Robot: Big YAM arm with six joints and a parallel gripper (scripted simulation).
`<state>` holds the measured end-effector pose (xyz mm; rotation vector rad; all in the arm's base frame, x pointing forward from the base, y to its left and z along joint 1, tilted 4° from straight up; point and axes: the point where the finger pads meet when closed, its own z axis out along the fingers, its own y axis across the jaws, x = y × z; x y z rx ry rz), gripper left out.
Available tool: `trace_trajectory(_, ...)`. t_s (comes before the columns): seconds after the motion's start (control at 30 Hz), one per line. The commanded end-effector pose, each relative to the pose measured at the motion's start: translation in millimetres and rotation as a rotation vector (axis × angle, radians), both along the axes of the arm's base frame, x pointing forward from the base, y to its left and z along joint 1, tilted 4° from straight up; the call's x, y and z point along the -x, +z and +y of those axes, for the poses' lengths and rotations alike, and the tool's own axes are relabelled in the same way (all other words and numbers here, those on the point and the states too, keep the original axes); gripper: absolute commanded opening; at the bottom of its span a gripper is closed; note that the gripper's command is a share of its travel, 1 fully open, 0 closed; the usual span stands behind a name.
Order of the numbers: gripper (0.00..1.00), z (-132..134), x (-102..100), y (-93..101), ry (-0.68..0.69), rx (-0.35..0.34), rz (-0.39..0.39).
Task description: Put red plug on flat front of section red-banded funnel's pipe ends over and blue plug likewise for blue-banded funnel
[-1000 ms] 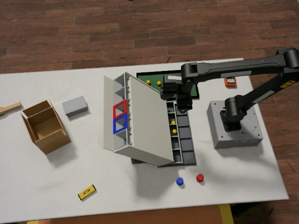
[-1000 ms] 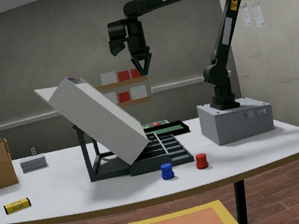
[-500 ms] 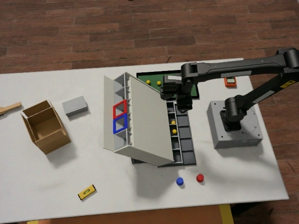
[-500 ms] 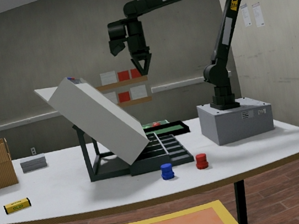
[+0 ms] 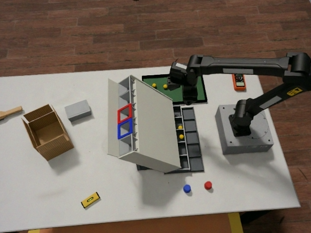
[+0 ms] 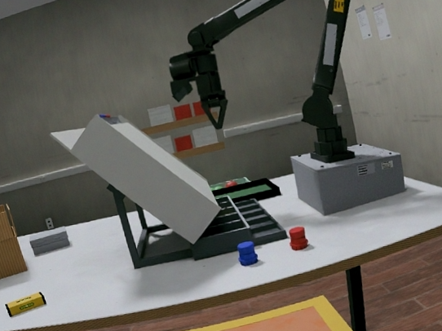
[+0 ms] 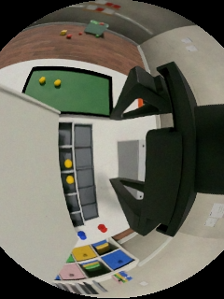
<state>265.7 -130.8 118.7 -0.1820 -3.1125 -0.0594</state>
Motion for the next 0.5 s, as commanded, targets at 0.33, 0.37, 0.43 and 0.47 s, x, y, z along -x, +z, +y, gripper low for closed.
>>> trace_trajectory(0.33, 0.8, -50.0, 7.0, -39.3, 0.056, -0.004, 0.014)
trace_trajectory(0.37, 0.8, -52.8, 7.6, -41.1, 0.054, -0.004, 0.016)
trace_trajectory(0.43, 0.8, -58.3, 8.8, -44.6, 0.051, -0.003, 0.019)
trace_trajectory(0.47, 0.8, -61.0, 9.3, -46.3, 0.049, -0.003, 0.02)
